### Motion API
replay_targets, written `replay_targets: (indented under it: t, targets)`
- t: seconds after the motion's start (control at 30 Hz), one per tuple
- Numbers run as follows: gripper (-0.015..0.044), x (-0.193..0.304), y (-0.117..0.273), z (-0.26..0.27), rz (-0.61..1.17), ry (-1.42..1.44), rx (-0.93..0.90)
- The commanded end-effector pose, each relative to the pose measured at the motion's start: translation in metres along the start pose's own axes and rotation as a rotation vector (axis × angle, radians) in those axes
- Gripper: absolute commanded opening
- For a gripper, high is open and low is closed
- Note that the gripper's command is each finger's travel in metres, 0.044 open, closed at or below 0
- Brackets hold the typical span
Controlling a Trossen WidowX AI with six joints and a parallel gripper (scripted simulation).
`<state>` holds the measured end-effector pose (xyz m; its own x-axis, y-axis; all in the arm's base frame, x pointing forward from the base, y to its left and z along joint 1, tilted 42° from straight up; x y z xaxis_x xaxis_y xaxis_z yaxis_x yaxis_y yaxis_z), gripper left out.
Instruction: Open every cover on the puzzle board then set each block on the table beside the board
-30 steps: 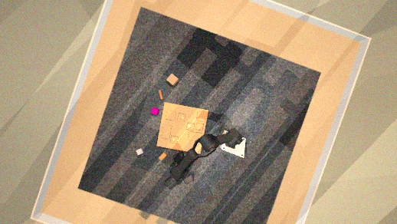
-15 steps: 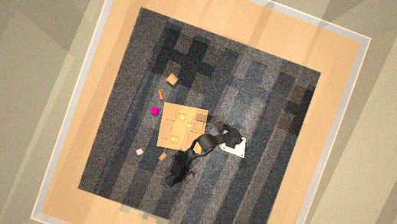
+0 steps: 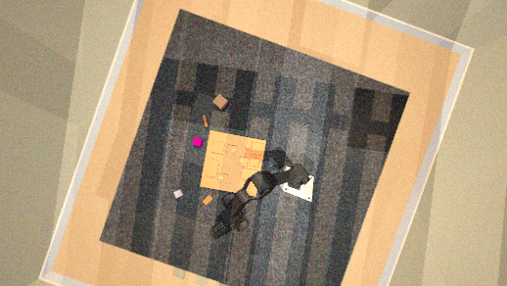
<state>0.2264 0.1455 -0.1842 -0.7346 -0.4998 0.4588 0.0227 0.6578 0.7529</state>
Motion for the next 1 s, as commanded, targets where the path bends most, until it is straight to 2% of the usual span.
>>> replay_targets:
  t: [0.0,0.1,0.97]
  targets:
    - [0.0369,0.0,0.001,0.0,0.0,-0.001,0.0]
    - [0.044,0.0,0.003,0.0,-0.001,-0.001,0.0]
    - [0.044,0.0,0.076,0.001,-0.001,0.008,0.002]
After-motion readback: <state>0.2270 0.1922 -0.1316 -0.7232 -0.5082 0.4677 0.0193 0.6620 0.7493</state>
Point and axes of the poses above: the point midway between the two fingers, 35 mm back from their tips, its own y axis back along the fingers, its own z axis across the jaws, x = y × z, the point moved 2 cm from there along y, back along the fingers
